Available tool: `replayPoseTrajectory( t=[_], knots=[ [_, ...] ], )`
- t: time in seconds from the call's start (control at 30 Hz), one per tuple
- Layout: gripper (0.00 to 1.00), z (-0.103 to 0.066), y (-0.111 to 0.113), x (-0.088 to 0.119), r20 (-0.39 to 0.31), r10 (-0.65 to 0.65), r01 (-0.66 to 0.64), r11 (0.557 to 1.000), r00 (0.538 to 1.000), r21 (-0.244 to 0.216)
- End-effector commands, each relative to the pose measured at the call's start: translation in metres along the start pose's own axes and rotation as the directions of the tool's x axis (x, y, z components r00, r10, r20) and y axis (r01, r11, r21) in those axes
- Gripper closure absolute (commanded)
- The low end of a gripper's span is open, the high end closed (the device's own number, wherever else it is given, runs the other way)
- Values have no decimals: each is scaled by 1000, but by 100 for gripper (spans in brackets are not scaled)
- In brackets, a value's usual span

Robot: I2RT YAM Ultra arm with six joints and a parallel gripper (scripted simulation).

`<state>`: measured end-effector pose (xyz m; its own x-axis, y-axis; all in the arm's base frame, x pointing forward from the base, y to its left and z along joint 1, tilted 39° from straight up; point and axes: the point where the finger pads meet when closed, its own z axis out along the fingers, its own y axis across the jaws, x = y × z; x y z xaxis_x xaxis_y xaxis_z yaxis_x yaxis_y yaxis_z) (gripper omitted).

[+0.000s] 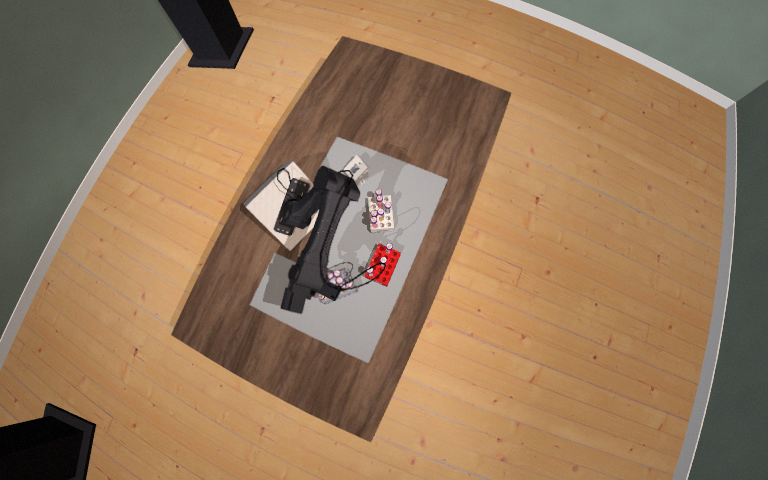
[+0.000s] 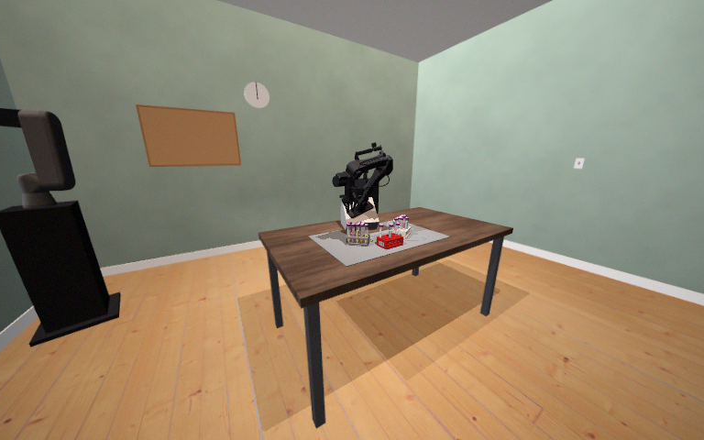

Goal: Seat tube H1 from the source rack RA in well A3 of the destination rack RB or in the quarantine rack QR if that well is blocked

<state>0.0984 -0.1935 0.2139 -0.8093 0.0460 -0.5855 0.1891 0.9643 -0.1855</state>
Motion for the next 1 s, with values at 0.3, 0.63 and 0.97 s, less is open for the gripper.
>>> replayPoseTrajectory(
  t=[0.3,0.63,0.97],
  knots=[
    [70,-2,62,-27,21,323,-323,946,946,22],
    [70,-13,118,-64,72,584,-584,811,808,-33],
    [70,-4,170,-79,1,634,-632,770,773,-85]
  ],
)
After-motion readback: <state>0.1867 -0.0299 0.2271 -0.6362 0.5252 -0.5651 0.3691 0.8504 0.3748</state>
